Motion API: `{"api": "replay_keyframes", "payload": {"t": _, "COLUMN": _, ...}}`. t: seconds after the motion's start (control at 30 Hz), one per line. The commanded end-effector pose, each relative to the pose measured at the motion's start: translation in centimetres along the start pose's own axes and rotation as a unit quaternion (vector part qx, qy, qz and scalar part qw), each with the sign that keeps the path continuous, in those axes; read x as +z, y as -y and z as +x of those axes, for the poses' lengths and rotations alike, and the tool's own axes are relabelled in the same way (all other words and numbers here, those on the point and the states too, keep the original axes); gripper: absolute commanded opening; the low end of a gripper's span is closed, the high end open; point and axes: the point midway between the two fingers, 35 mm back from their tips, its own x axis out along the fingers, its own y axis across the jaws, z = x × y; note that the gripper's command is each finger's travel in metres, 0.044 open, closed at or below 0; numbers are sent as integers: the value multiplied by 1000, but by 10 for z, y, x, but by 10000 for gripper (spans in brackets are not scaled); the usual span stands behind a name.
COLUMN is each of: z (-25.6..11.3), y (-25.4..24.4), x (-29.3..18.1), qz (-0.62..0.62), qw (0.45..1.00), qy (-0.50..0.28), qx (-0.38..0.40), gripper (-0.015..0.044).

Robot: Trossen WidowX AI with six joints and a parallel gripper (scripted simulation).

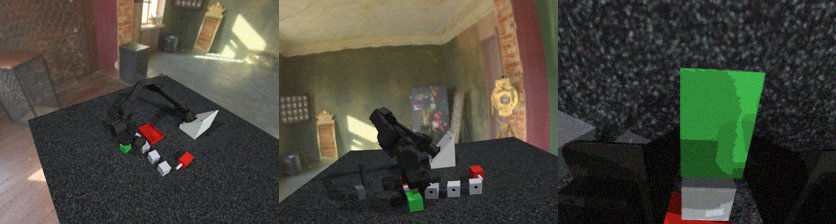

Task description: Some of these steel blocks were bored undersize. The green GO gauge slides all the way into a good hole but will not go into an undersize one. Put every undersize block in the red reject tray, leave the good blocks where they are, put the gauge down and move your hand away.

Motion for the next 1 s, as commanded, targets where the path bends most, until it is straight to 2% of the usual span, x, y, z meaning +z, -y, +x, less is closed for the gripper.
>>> {"api": "replay_keyframes", "payload": {"t": 0.0, "z": -5, "y": 1, "x": -1, "qz": 0, "qw": 1000, "qy": 6, "qx": -1, "gripper": 0}}
{"api": "replay_keyframes", "payload": {"t": 0.97, "z": -5, "y": 1, "x": -11, "qz": 0, "qw": 1000, "qy": 6, "qx": -1, "gripper": 0}}
